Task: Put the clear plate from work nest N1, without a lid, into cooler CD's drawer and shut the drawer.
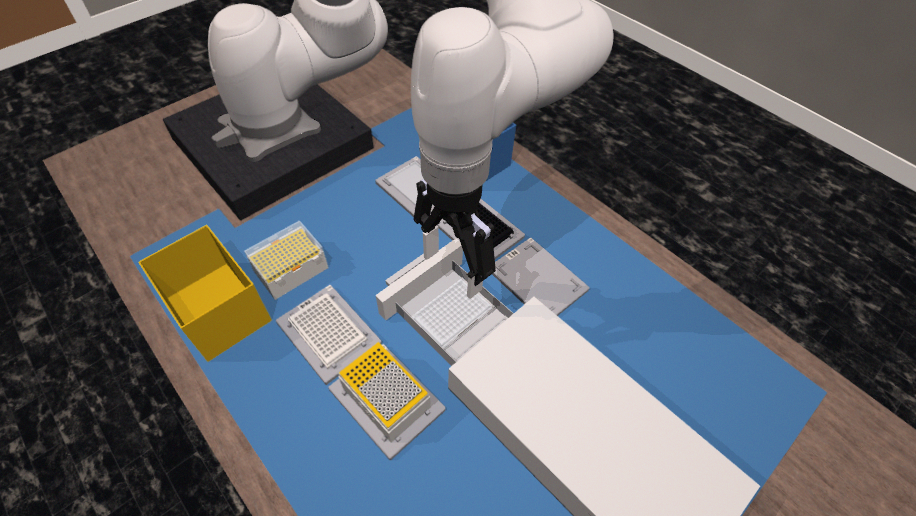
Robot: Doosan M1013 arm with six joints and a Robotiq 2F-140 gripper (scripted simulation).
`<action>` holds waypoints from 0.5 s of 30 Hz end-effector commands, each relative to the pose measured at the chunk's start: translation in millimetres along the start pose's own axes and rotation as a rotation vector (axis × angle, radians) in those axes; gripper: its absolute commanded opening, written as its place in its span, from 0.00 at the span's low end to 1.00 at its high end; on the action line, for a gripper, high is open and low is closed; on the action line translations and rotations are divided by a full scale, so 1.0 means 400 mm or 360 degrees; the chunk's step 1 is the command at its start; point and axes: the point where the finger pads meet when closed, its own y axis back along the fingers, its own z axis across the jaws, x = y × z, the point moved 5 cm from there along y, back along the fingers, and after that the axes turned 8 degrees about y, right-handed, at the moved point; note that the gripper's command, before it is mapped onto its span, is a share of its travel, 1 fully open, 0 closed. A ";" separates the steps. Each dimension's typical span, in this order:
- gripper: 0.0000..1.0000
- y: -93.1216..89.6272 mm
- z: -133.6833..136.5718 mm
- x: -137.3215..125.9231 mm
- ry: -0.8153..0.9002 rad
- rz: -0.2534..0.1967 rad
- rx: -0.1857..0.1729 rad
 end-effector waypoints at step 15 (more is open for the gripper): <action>0.64 -0.013 -0.056 0.008 0.0000 0.0000 0.0000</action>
